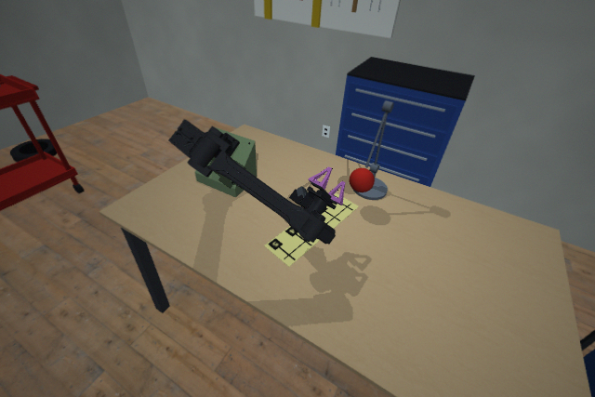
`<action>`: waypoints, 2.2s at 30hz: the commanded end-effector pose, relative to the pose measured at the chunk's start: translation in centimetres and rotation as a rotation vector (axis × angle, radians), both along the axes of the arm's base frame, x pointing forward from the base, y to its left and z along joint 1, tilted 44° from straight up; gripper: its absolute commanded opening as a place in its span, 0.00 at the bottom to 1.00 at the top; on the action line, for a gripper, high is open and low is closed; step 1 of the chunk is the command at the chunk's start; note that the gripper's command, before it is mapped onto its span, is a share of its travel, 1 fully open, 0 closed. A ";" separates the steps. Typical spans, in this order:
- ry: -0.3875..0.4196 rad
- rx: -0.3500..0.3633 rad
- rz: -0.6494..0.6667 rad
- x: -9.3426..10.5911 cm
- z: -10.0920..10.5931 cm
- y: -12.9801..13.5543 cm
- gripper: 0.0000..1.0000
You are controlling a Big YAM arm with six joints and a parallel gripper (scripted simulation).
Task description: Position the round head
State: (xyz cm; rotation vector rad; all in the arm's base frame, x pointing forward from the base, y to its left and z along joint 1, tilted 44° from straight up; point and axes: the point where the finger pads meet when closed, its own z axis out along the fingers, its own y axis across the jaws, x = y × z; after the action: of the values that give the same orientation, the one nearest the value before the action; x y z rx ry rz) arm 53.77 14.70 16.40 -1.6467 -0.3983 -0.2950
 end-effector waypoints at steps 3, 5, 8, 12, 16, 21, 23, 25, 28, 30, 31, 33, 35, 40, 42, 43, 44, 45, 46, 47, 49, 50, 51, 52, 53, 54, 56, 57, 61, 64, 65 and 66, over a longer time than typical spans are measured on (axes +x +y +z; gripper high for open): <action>0.142 -0.158 -0.158 -0.3 -0.5 1.8 1.00; 0.147 -0.156 -0.162 -0.3 -0.6 1.8 1.00; 0.156 -0.145 -0.167 -0.2 -0.7 2.0 1.00; 0.167 -0.130 -0.174 0.0 -0.9 2.1 1.00; 0.179 -0.114 -0.181 0.2 -1.1 2.3 1.00; 0.188 -0.103 -0.186 0.3 -1.3 2.4 1.00; 0.194 -0.096 -0.192 0.5 -1.4 2.5 1.00; 0.199 -0.087 -0.197 0.6 -1.5 2.5 1.00; 0.207 -0.074 -0.203 0.7 -1.6 2.5 1.00; 0.212 -0.066 -0.208 0.9 -1.7 2.5 1.00; 0.214 -0.061 -0.210 0.9 -1.7 2.5 1.00; 0.220 -0.054 -0.215 1.0 -1.8 2.6 1.00; 0.226 -0.047 -0.220 1.1 -1.9 2.6 1.00; 0.236 -0.041 -0.226 1.2 -2.1 2.7 1.00; 0.240 -0.036 -0.228 1.3 -2.2 2.7 1.00; 0.242 -0.034 -0.229 1.3 -2.3 2.7 1.00; 0.244 -0.031 -0.231 1.4 -2.3 2.7 1.00; 0.246 -0.029 -0.231 1.4 -2.4 2.8 1.00; 0.249 -0.027 -0.232 1.4 -2.5 2.8 1.00; 0.251 -0.024 -0.233 1.4 -2.5 2.8 1.00; 0.255 -0.020 -0.236 1.5 -2.7 2.8 1.00; 0.257 -0.017 -0.237 1.5 -2.7 2.8 1.00; 0.260 -0.015 -0.238 1.6 -2.8 2.9 1.00; 0.262 -0.013 -0.239 1.6 -2.8 2.9 1.00; 0.264 -0.010 -0.240 1.6 -2.9 2.9 1.00; 0.264 -0.010 -0.240 1.6 -2.9 2.9 1.00; 0.267 -0.011 -0.241 1.6 -3.0 2.9 1.00; 0.268 -0.011 -0.240 1.6 -3.1 2.9 1.00; 0.274 -0.011 -0.237 1.6 -3.5 3.0 1.00; 0.278 -0.011 -0.235 1.6 -3.7 3.0 1.00; 0.279 -0.011 -0.235 1.6 -3.8 3.1 1.00; 0.281 -0.011 -0.235 1.6 -3.9 3.1 1.00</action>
State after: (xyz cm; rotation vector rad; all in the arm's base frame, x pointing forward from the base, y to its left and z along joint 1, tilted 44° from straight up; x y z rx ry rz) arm 55.25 15.46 12.10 -1.5653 -0.2334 -0.2723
